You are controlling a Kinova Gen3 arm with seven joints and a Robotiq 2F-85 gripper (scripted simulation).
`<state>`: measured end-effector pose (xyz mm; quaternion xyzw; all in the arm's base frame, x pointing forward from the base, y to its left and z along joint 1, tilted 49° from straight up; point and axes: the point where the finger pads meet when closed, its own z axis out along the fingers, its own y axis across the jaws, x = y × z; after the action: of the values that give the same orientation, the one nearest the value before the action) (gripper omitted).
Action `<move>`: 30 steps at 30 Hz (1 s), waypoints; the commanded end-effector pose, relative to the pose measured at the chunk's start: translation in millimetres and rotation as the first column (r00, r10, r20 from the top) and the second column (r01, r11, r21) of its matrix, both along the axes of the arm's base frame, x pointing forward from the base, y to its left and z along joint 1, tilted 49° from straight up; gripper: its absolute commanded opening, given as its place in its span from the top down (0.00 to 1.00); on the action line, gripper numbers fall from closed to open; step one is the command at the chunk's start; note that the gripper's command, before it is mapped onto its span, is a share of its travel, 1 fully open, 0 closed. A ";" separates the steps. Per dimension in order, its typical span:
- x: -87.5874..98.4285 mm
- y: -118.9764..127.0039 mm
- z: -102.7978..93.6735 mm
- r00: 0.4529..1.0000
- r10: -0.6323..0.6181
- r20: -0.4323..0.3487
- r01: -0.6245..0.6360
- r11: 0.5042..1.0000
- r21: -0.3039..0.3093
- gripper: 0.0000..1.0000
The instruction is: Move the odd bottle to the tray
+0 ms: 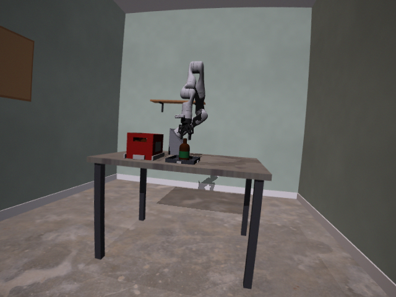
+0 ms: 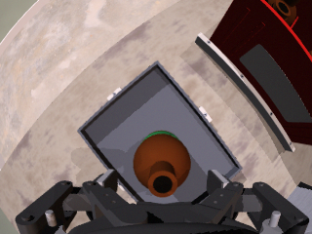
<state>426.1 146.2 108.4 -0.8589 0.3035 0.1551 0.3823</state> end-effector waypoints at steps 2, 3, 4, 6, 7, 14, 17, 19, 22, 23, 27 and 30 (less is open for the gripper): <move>0.8 -2.2 1.4 1.000 -0.002 0.001 0.002 1.000 -0.001 0.00; 0.8 -2.8 2.0 1.000 -0.002 0.001 0.002 1.000 -0.001 0.00; 0.9 -3.5 2.6 1.000 -0.002 0.001 0.002 1.000 -0.001 0.00; 0.9 -4.3 3.3 1.000 -0.002 0.001 0.002 1.000 -0.001 0.00; 0.9 -4.3 3.3 1.000 -0.002 0.001 0.002 1.000 -0.001 0.00; 1.3 -13.0 11.0 1.000 -0.002 0.001 0.002 1.000 -0.001 0.00; 1.5 -18.1 15.5 1.000 -0.002 0.001 0.002 1.000 -0.001 0.00; 1.6 -21.9 18.8 1.000 -0.002 0.001 0.002 1.000 -0.001 0.00; 1.9 -27.8 24.0 1.000 -0.002 0.001 0.002 1.000 -0.001 0.00; 1.9 -27.8 24.0 1.000 -0.002 0.001 0.002 1.000 -0.001 0.00; 2.2 -34.0 29.4 1.000 -0.002 0.001 0.002 1.000 -0.001 0.00; 2.4 -40.1 34.8 1.000 -0.002 0.001 0.002 1.000 -0.001 0.00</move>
<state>424.9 114.1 139.3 -0.8593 0.2997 0.1598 0.3823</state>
